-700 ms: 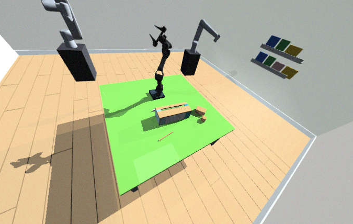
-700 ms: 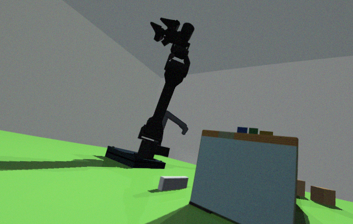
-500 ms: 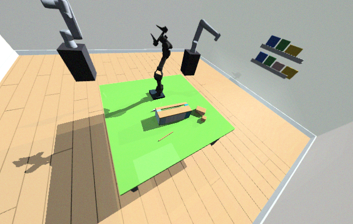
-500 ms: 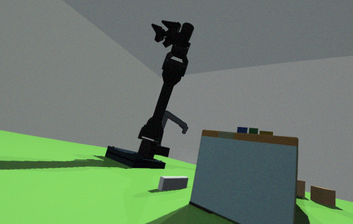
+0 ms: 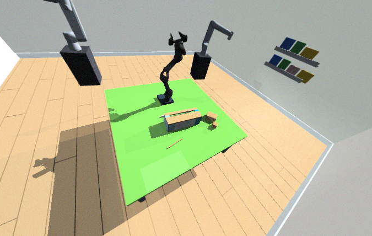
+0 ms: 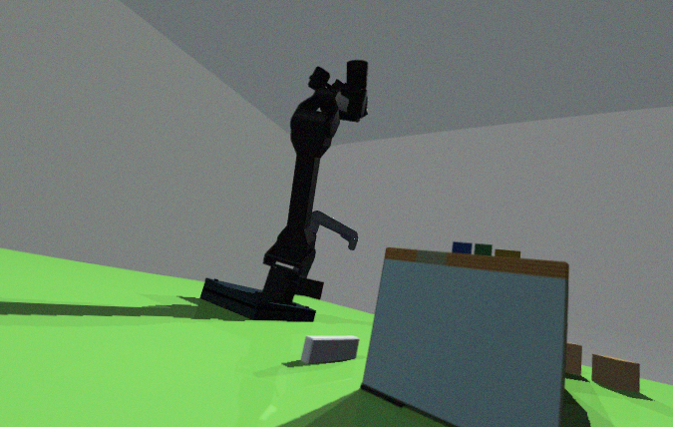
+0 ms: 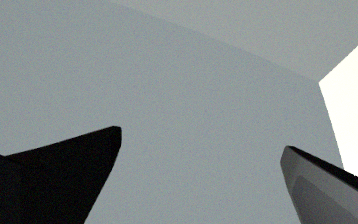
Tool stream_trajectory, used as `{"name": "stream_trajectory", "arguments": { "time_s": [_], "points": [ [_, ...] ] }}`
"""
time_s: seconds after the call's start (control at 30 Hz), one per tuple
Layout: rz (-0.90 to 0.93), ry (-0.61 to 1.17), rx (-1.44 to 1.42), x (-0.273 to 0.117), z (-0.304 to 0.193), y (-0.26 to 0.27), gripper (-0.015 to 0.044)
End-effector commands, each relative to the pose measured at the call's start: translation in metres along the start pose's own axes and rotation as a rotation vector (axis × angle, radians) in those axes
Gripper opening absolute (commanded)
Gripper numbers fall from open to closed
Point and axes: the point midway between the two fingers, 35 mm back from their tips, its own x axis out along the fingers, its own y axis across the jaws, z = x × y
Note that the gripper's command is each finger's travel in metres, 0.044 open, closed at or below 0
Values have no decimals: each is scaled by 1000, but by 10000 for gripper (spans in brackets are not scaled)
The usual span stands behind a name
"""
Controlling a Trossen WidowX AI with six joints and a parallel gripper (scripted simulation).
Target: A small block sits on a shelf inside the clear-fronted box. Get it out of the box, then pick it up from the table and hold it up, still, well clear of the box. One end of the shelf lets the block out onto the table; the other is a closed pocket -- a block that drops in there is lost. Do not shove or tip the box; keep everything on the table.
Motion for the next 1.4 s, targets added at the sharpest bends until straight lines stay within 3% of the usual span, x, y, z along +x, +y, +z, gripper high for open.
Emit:
{"name": "stream_trajectory", "arguments": {
  "time_s": [0.0,0.3,0.53,0.7,0.87,1.07,1.23,1.37],
  "points": [
    [138,-33,156,-10,16,38,400],
    [527,-13,616,-65,48,125,400],
    [818,123,835,-127,56,173,400],
    [1061,329,1083,-194,65,205,400],
    [1285,660,1322,-278,70,222,400],
    [1445,1193,1510,-378,66,213,400],
    [1447,1728,1566,-456,59,183,400],
    [1324,2216,1550,-514,56,147,400]
  ]
}}
